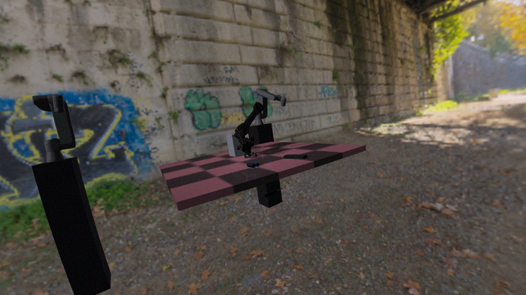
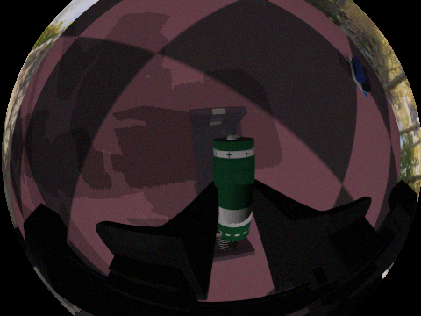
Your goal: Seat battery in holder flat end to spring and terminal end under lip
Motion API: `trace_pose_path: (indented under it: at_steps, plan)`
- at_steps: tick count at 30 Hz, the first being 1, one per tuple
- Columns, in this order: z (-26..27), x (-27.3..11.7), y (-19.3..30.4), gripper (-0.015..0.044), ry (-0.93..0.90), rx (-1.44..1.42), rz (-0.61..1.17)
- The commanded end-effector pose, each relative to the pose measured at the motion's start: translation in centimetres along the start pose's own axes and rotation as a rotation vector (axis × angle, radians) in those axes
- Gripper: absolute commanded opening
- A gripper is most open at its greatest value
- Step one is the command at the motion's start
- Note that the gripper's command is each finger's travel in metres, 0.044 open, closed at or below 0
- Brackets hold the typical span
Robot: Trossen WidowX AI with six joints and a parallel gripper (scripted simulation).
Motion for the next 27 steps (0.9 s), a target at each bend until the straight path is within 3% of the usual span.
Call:
trace_pose_path:
  at_steps: [1,27]
  plan:
    - [-0.3,0.2,0.0,0.0083,0.030,-0.009,0.042]
    - [-0.1,0.6,-1.6,0.0083,0.006,-0.030,0.184]
Point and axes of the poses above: the point midway between the two fingers, 35 mm back from their tips, its own x axis out along the fingers, its own z axis across the jaws, y = z × x, the point moved 8 cm from there along -x, back along the fingers, and after that the axes turned 3 degrees about -x, right-handed, at the moved point
